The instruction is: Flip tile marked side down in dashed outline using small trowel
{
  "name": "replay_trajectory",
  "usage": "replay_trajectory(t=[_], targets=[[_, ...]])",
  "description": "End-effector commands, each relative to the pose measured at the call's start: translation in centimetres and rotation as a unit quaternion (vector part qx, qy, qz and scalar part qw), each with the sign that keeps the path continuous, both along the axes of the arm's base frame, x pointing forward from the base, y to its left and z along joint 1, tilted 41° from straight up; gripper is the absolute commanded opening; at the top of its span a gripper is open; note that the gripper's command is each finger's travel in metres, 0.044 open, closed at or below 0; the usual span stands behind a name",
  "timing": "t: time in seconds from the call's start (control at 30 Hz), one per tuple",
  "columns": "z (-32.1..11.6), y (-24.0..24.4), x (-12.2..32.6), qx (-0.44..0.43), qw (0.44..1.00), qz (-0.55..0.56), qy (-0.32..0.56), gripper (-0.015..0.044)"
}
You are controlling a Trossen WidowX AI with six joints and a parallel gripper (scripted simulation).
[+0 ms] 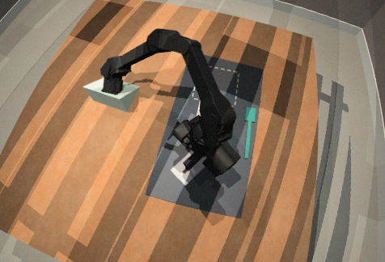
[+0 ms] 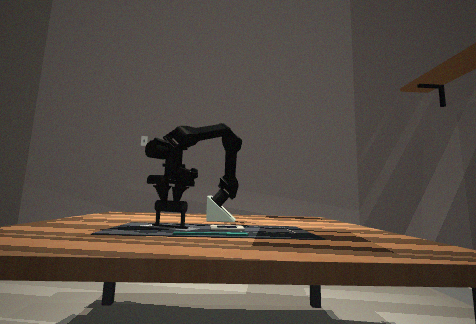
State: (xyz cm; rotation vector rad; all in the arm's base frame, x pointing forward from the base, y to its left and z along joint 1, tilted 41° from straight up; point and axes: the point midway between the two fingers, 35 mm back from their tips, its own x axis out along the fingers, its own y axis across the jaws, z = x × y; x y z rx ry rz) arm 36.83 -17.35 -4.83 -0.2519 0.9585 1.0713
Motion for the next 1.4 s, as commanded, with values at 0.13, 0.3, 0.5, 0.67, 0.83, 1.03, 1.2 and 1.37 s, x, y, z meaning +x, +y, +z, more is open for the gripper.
replay_trajectory(t=[0.13,0.3,0.5,0.67,0.83,1.03,1.2,1.37], targets=[[-0.37,0.45,0.00,0.004,1.000,-0.002,0.003,0.0139],[-0.37,0.45,0.00,0.004,1.000,-0.002,0.003,0.0130],[-0.37,0.45,0.00,0.004,1.000,-0.002,0.003,0.0130],[-0.37,0.45,0.00,0.004,1.000,-0.002,0.003,0.0130],[-0.37,0.45,0.00,0.004,1.000,-0.002,0.003,0.0130],[-0.37,0.45,0.00,-0.003,0.999,0.035,-0.027,0.0130],[-0.37,0.45,0.01,-0.007,0.997,0.060,-0.048,0.0130],[-0.37,0.45,0.01,-0.007,0.997,0.060,-0.048,0.0183]])
